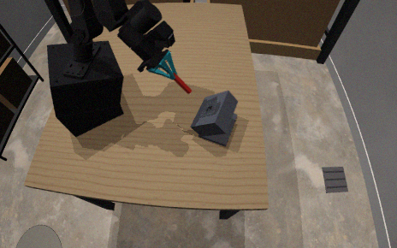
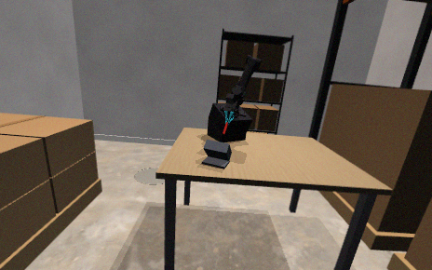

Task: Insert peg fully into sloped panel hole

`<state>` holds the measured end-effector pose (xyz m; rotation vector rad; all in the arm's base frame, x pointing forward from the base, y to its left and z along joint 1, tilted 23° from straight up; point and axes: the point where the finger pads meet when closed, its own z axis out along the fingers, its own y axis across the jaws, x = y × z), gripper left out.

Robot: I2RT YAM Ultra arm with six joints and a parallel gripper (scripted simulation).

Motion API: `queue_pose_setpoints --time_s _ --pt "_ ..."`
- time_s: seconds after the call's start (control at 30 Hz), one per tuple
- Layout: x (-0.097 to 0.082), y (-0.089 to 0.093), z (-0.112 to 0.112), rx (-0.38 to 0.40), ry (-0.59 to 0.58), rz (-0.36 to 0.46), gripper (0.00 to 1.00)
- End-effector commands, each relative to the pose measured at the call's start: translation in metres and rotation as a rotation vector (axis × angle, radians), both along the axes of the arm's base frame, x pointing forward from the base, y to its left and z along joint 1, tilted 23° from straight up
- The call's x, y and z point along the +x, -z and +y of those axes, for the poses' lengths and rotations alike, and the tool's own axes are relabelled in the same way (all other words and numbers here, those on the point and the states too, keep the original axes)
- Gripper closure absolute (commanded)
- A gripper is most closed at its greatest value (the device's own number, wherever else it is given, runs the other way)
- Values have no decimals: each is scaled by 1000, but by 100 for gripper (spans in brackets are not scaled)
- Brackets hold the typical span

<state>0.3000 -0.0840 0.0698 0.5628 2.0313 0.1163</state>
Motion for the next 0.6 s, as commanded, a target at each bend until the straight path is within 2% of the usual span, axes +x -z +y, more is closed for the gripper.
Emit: queue_pose_setpoints --time_s 0.0,0.57 --pt "9 -8 -5 -14 11 -29 100" --pt "23 -5 -8 -14 12 -29 100"
